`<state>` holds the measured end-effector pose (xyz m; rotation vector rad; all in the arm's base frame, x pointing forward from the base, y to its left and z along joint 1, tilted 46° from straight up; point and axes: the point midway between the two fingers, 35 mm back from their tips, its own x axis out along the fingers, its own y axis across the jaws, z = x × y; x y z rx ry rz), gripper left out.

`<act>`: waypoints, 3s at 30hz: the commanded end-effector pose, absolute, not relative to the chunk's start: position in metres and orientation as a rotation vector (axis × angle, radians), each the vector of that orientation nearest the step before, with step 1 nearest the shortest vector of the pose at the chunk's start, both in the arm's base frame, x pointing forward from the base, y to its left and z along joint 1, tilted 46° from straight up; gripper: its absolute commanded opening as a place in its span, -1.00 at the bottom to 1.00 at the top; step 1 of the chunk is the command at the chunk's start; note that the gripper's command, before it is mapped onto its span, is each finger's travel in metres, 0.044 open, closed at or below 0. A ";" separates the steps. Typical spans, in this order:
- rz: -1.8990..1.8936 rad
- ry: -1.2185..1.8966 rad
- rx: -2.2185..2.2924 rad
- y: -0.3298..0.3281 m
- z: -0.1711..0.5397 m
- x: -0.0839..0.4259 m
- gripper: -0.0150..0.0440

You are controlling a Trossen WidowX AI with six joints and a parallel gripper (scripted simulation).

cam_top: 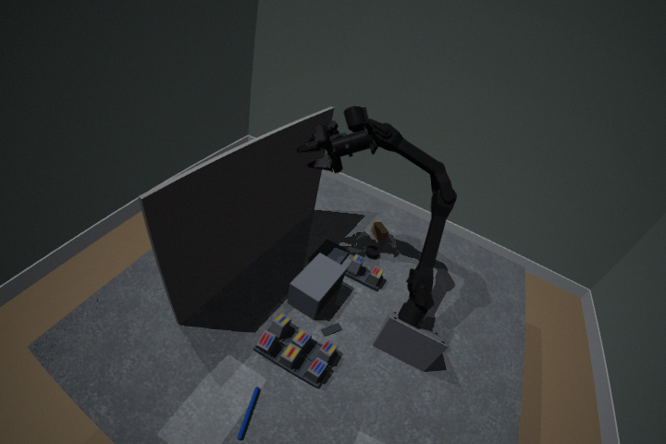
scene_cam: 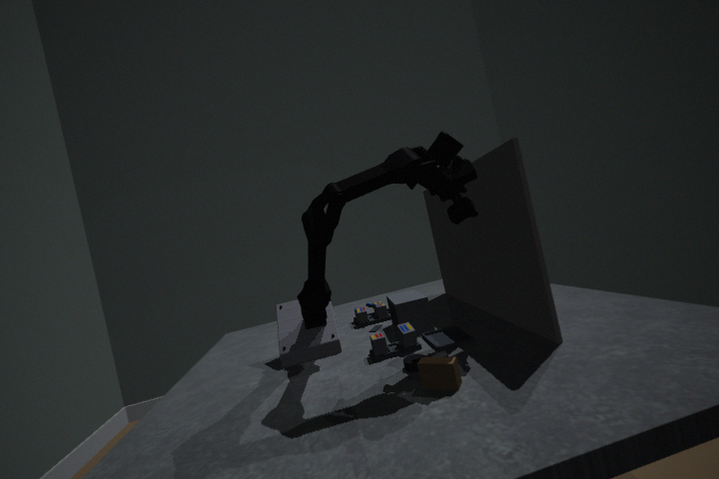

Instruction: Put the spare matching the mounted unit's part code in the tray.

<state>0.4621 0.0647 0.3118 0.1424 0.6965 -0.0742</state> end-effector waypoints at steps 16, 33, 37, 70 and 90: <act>-0.637 1.382 -0.524 0.098 0.104 0.375 1.00; -0.637 1.382 -0.524 0.098 0.104 0.375 1.00; -0.519 1.450 -0.661 0.110 0.086 0.372 1.00; 0.702 1.735 -1.766 0.153 -0.096 0.307 0.53; 0.702 1.734 -1.766 0.140 -0.109 0.309 0.53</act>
